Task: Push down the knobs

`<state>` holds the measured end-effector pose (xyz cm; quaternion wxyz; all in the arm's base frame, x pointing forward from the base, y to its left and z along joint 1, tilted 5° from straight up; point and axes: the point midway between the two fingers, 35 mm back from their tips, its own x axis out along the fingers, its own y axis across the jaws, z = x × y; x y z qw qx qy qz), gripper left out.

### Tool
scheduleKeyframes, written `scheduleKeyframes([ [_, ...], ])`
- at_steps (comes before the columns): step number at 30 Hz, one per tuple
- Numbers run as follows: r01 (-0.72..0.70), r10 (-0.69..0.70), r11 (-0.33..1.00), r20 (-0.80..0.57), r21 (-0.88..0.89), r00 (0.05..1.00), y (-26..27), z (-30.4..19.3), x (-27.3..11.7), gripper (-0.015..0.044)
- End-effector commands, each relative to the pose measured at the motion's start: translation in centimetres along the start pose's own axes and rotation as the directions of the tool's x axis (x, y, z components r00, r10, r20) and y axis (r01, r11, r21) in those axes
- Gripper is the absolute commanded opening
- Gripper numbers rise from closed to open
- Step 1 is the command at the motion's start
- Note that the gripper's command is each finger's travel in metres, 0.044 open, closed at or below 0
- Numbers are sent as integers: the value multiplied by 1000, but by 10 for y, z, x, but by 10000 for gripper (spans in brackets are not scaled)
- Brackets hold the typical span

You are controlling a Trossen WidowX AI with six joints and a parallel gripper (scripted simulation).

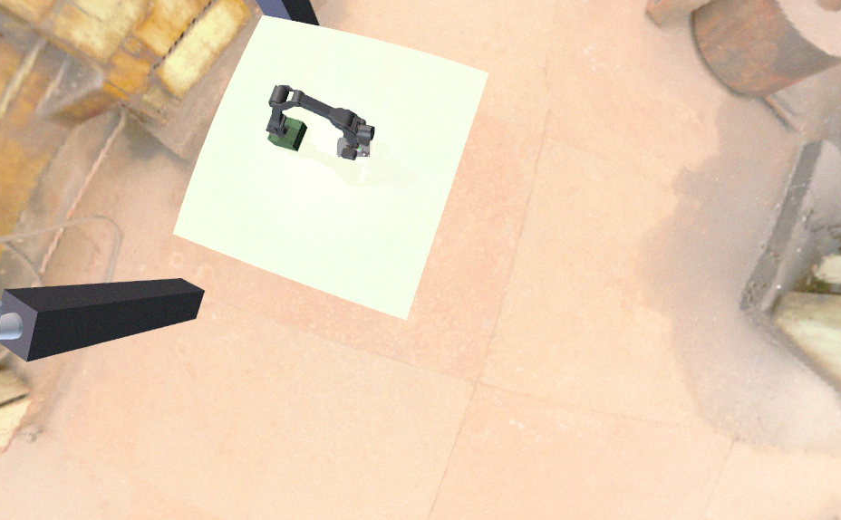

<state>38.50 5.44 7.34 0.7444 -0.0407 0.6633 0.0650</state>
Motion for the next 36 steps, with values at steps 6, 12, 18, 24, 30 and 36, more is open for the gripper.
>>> scheduleKeyframes([
  [6,-4,4,1000,2,5,1000,1,2,9,0],
  [12,-4,4,1000,2,5,1000,1,2,9,0],
  [18,-4,4,1000,2,5,1000,1,2,12,0],
  [24,-4,4,1000,2,5,1000,1,2,13,0],
  [30,-4,4,1000,2,5,1000,1,2,14,0],
  [36,-4,4,1000,2,5,1000,1,2,16,0],
])
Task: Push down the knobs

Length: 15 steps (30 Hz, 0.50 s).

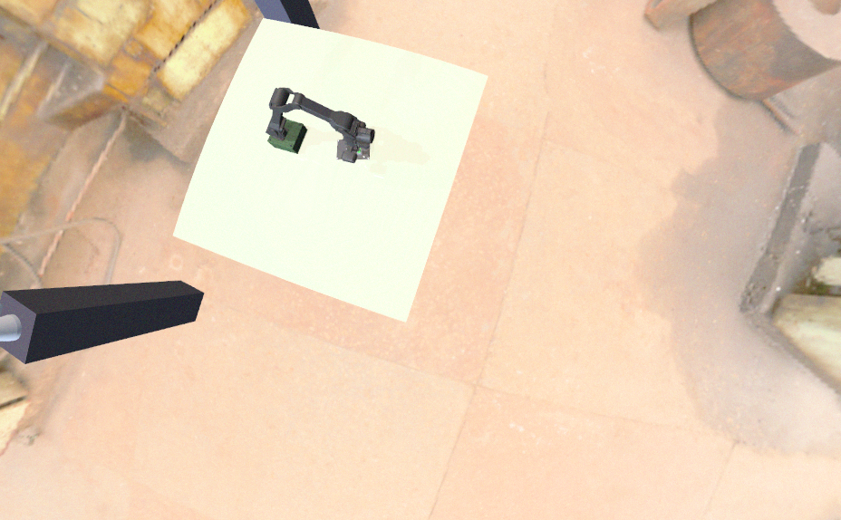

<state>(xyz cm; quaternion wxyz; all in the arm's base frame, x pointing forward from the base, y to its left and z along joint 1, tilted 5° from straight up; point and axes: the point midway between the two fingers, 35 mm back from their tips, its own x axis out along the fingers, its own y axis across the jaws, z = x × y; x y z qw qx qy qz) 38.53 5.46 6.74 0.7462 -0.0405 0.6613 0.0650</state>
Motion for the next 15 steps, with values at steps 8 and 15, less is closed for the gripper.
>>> scheduleKeyframes([
  [8,-4,4,1000,-3,5,1000,1,2,11,0],
  [15,-4,4,1000,-3,5,1000,1,2,12,0],
])
